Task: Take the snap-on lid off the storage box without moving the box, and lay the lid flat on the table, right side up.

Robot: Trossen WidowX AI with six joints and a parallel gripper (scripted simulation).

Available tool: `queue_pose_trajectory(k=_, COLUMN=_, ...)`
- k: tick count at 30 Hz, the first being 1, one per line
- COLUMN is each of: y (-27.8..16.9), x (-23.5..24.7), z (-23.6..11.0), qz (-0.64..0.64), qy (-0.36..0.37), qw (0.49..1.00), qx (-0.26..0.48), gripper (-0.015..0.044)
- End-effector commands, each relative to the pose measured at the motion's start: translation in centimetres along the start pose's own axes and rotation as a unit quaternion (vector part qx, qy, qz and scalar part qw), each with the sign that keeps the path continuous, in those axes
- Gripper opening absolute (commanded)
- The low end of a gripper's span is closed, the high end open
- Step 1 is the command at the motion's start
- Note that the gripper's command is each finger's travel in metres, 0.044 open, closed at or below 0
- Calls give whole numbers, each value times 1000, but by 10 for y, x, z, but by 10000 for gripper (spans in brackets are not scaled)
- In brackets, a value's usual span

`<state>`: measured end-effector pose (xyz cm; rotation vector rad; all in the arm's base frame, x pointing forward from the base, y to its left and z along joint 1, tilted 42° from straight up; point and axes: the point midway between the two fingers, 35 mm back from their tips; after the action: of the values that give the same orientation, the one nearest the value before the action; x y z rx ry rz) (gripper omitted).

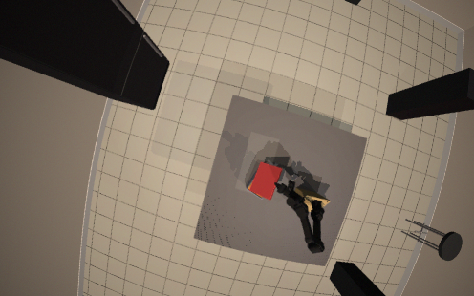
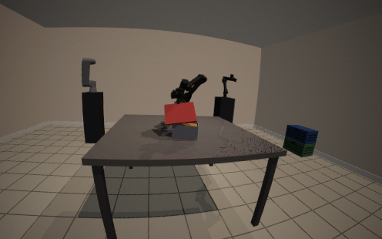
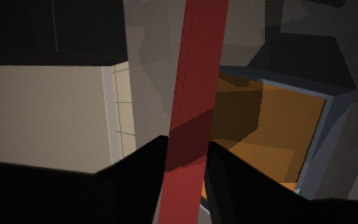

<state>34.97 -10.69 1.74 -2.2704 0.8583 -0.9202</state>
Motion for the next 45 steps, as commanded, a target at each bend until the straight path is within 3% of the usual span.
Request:
queue_pose_trajectory(k=1, y=7, x=2, z=-1, qz=-3, qy=4, qw=1000, qx=1, gripper=0)
queue_pose_trajectory(k=45, y=96, x=8, z=-6, qz=-5, qy=4, qw=1000, qx=-1, gripper=0)
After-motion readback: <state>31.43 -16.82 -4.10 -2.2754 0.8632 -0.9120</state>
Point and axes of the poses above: the point midway between the two fingers, 35 mm back from their tips, its own z axis out along the fingers, its own x axis across the jaws, y = z × x, and after that the axes turned 5 degrees about z, right-handed
